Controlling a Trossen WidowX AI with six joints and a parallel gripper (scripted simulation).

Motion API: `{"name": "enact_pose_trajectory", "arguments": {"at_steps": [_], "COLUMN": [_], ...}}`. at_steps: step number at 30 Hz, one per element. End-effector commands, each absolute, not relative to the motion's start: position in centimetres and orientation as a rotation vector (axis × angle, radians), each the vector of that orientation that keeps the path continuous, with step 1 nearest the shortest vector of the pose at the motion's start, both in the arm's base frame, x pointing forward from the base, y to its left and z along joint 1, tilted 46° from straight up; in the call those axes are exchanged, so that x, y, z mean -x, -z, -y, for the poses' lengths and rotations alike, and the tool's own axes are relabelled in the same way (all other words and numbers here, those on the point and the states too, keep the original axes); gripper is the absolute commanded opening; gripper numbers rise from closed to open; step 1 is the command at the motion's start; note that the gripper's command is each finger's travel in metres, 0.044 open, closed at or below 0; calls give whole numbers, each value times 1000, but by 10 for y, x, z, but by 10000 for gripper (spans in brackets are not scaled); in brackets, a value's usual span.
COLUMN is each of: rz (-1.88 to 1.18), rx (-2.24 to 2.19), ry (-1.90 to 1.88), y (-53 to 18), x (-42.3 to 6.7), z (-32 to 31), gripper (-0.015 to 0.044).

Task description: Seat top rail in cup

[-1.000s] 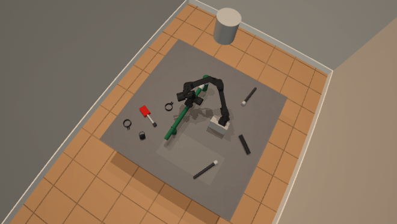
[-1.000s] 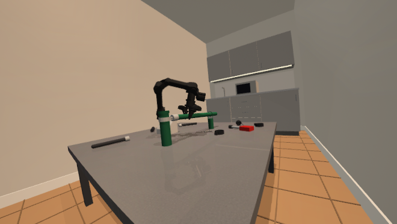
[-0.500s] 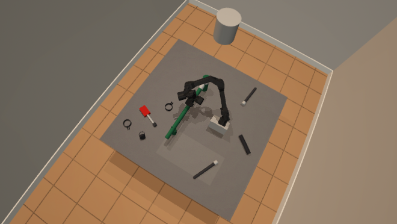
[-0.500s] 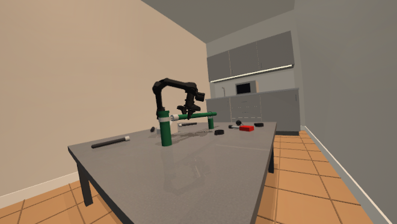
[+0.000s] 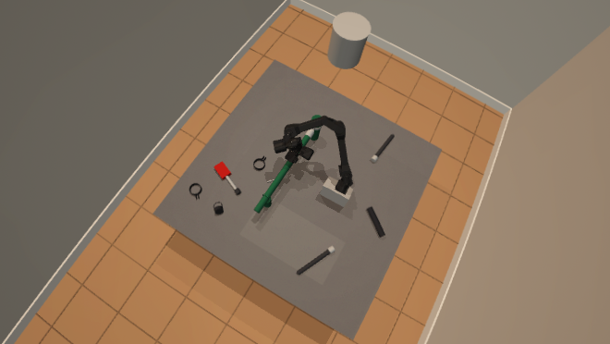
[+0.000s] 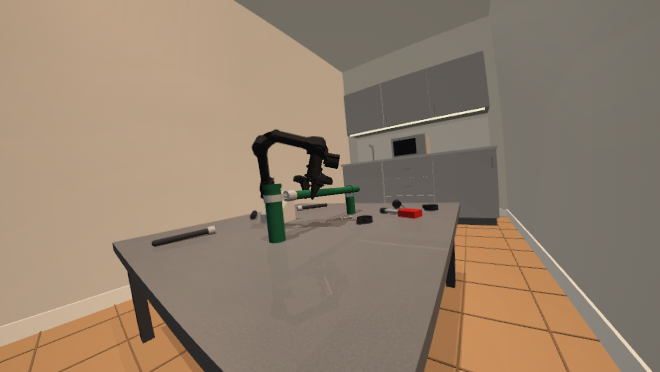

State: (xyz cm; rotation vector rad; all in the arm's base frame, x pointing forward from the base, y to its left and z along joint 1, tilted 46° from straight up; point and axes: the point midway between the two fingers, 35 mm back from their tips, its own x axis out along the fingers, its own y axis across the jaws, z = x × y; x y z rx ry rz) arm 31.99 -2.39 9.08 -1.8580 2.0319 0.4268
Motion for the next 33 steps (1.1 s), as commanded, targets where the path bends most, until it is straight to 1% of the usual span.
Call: {"name": "enact_pose_trajectory", "arguments": {"at_steps": [1,3,13,20,26,33], "rz": [-2031,-2031,-2029,-1978,-1923,-1916], "rx": [1859,1859,1860,1886,1914,1922], "ry": [-425,-425,-426,-452,-483,-486], "y": [-91,-91,-91,-90,-89,-90], "x": [-320,-320,-320,-321,-319,-319], "z": [23,23,23,-3,-31,-31], "gripper": [0,0,263,440,440,440]}}
